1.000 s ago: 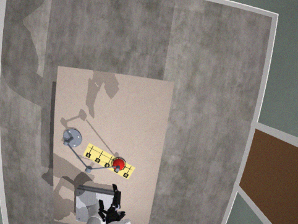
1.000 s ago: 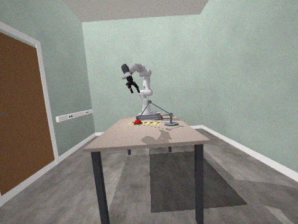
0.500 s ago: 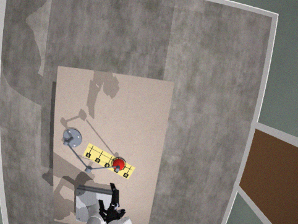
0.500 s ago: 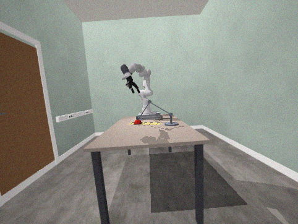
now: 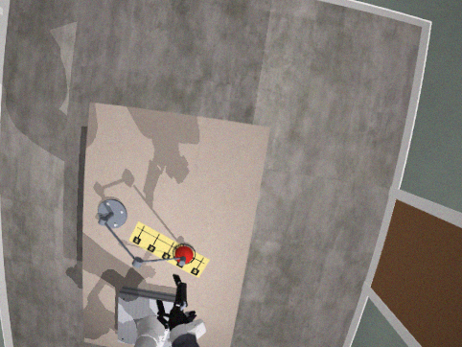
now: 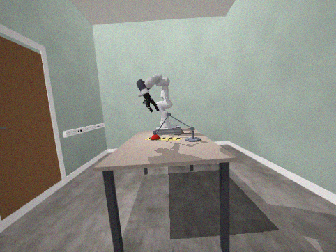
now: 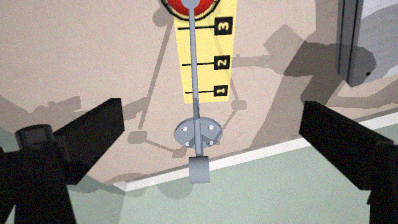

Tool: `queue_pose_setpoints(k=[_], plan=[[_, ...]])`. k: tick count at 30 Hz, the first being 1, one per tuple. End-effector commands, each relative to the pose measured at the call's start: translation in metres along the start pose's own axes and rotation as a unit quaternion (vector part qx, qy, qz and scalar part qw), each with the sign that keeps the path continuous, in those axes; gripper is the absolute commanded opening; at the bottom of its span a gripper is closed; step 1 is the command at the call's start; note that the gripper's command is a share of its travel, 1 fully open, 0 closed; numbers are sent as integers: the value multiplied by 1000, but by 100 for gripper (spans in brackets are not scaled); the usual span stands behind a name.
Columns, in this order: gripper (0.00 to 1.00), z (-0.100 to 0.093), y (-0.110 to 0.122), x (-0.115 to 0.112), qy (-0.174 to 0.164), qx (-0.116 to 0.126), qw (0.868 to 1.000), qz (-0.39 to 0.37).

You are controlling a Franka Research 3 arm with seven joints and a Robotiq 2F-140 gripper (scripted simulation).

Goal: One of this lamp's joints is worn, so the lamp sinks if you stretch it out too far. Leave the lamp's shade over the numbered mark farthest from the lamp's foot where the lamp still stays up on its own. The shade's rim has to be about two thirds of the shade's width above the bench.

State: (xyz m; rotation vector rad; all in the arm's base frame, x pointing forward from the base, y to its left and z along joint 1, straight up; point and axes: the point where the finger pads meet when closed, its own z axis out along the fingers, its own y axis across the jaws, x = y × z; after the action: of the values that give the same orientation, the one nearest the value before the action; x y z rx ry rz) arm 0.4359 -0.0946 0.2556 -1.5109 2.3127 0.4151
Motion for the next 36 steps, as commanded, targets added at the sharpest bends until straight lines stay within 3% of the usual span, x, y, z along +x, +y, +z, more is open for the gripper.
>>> queue_pose_setpoints(k=[1,16,36], plan=[[100,6,-13,4,1,18,1000,-16],[100,82,-3,39,-2,-2,1000,-13],[100,86,-19,42,-1,16,999,-29]])
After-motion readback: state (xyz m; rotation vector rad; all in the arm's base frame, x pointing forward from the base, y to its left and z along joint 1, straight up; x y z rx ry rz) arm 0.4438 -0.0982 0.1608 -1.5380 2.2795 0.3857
